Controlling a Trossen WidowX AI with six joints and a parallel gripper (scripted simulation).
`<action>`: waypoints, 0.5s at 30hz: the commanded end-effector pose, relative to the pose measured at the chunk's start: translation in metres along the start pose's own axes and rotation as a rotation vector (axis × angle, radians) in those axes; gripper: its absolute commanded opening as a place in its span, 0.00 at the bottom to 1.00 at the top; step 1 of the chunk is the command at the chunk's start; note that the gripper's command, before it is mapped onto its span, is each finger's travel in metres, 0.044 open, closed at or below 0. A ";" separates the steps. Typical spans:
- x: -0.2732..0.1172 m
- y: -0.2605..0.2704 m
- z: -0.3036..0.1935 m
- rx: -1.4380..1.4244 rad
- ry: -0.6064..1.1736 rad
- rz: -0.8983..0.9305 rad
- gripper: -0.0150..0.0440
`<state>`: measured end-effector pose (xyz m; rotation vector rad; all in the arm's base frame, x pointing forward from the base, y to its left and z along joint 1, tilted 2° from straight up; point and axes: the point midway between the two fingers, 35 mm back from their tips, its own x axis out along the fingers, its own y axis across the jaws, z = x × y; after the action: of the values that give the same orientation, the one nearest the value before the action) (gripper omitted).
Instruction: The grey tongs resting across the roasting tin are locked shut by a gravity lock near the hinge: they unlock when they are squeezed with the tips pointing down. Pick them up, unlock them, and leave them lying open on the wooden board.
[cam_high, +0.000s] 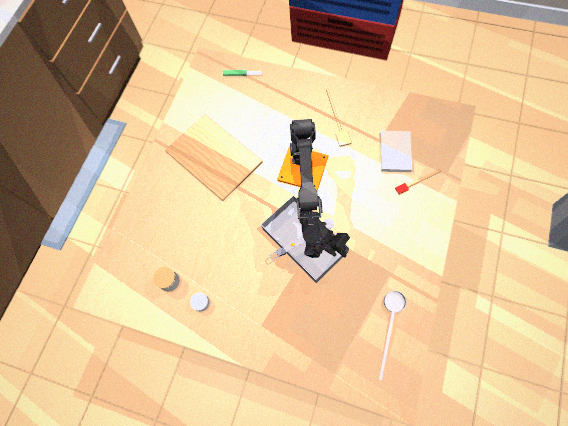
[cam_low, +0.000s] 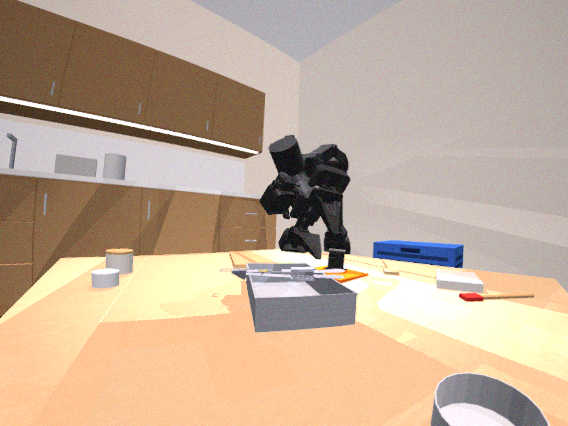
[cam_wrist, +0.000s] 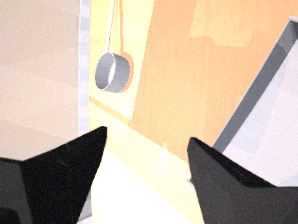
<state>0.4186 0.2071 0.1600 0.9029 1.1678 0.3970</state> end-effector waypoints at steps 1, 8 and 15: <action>-0.045 -0.056 0.011 0.139 -0.083 -0.145 0.69; -0.113 -0.141 0.004 0.387 -0.184 -0.363 0.69; -0.114 -0.143 0.004 0.393 -0.186 -0.369 0.69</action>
<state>0.3597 0.0448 0.1189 1.0135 1.2277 -0.2017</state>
